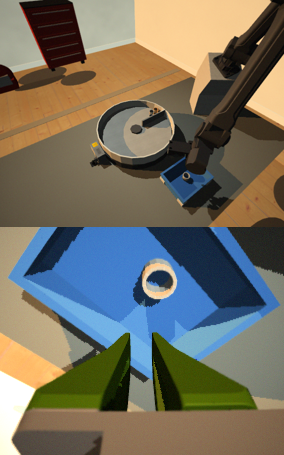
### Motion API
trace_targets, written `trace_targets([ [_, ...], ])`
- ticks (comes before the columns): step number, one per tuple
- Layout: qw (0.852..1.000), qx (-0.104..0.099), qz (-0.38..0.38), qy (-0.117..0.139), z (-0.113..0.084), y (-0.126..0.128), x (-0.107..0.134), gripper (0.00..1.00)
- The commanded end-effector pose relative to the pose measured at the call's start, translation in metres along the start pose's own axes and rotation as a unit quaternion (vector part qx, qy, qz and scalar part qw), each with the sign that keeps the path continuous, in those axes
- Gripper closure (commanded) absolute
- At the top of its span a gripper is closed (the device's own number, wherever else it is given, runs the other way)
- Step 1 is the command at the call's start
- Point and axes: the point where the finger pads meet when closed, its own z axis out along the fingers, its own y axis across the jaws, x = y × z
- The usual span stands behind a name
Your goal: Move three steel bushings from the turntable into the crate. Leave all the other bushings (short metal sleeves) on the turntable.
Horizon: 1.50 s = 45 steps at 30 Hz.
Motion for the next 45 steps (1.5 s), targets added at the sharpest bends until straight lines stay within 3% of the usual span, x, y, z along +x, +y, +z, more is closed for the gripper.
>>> trace_targets([
  [1,1.0,-0.021,-0.003,-0.007,-0.0194,0.0136,-0.0071,0.86],
  [16,1.0,-0.013,-0.002,-0.005,-0.0213,0.0069,-0.0067,0.86],
  [45,1.0,-0.018,-0.003,-0.006,-0.0258,0.0104,-0.0059,0.86],
])
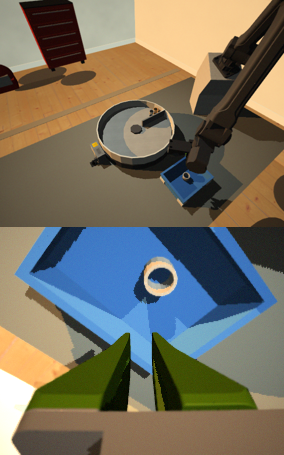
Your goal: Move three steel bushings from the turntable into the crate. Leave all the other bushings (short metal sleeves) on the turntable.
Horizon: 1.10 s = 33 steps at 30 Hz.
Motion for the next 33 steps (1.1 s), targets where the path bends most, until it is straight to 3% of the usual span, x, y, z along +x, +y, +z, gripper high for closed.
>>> trace_targets([
  [1,1.0,-0.016,-0.003,-0.006,-0.018,0.009,-0.006,0.86],
  [18,1.0,-0.023,-0.006,-0.008,-0.017,0.008,-0.01,0.87],
  [25,1.0,-0.023,-0.014,-0.008,-0.016,-0.008,-0.019,0.87],
  [33,0.999,-0.021,-0.046,-0.011,-0.014,-0.07,-0.054,0.87],
])
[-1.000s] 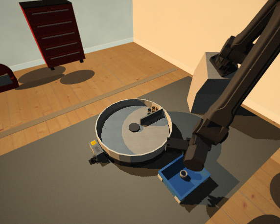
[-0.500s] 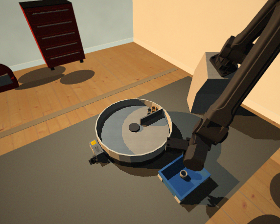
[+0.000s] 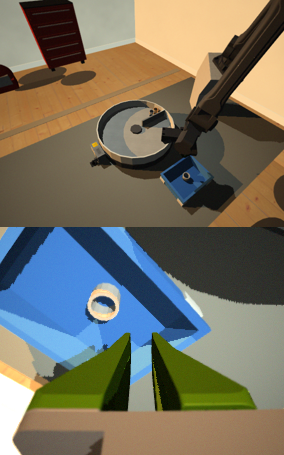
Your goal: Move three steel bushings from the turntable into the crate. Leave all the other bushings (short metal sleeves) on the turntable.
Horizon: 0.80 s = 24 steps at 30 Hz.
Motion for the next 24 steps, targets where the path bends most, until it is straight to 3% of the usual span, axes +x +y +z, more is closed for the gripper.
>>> trace_targets([
  [1,0.999,-0.017,-0.032,-0.014,-0.015,-0.024,-0.029,0.87],
  [3,0.999,-0.001,-0.037,-0.006,-0.002,-0.059,-0.038,0.87],
  [7,0.998,-0.001,-0.059,-0.006,-0.002,-0.104,-0.061,0.87],
  [9,0.998,-0.001,-0.059,-0.006,-0.002,-0.104,-0.061,0.87],
  [19,0.993,-0.006,-0.116,-0.013,-0.003,-0.207,-0.123,0.87],
  [24,0.991,-0.001,-0.134,-0.004,-0.003,-0.257,-0.143,0.87],
])
